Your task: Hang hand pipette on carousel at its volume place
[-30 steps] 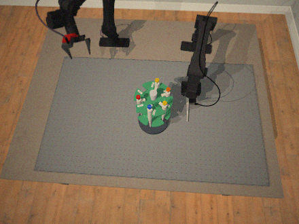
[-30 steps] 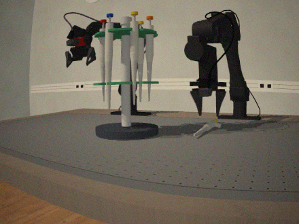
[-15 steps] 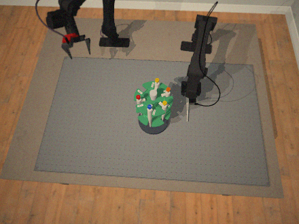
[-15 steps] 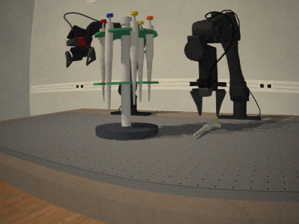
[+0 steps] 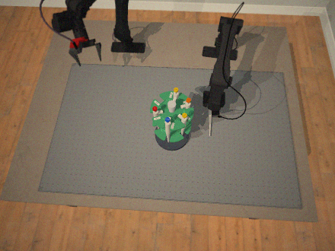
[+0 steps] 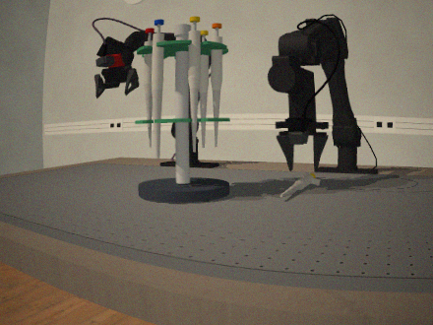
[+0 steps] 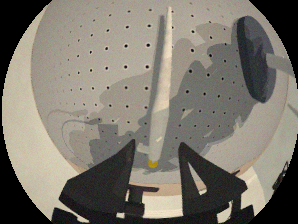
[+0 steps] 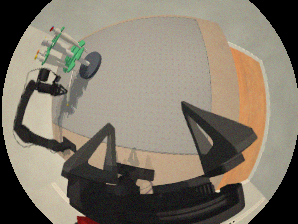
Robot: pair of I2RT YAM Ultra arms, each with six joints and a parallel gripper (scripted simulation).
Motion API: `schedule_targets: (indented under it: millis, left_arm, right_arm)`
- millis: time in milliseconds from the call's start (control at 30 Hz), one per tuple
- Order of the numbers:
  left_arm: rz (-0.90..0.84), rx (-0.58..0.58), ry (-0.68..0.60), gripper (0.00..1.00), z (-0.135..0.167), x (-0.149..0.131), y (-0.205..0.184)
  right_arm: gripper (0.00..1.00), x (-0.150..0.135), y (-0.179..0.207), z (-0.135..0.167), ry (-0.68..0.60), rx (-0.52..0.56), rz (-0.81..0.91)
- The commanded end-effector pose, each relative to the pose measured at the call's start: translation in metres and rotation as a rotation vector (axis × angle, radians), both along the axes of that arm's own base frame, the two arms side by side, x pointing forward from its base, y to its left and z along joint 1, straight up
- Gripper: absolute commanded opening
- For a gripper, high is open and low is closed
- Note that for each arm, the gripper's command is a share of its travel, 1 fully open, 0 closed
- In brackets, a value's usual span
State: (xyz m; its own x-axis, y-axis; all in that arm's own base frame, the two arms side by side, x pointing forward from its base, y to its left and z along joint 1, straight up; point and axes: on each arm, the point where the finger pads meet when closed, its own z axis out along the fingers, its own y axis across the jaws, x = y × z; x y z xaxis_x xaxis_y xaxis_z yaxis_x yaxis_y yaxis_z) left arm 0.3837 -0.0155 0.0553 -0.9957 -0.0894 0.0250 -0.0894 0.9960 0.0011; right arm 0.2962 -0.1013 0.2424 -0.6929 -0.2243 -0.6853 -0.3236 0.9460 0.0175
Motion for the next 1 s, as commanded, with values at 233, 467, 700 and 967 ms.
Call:
schedule_targets:
  millis: [233, 467, 700, 967]
  left_arm:
    - [0.003, 0.008, -0.014, 0.54, -0.017, 0.004, 0.001]
    - [0.003, 0.008, -0.017, 0.54, -0.023, 0.005, 0.001]
    - [0.003, 0.007, -0.017, 0.54, -0.032, 0.004, 0.001]
    - [0.003, 0.006, -0.059, 0.54, -0.022, 0.013, 0.001]
  right_arm:
    - [1.00, 0.003, -0.002, 0.010, -0.043, -0.013, 0.010]
    - [1.00, 0.003, -0.002, 0.010, -0.043, -0.013, 0.010]
    - [1.00, 0.003, -0.002, 0.010, -0.043, -0.013, 0.010]
    - [1.00, 0.003, -0.002, 0.010, -0.043, -0.013, 0.010]
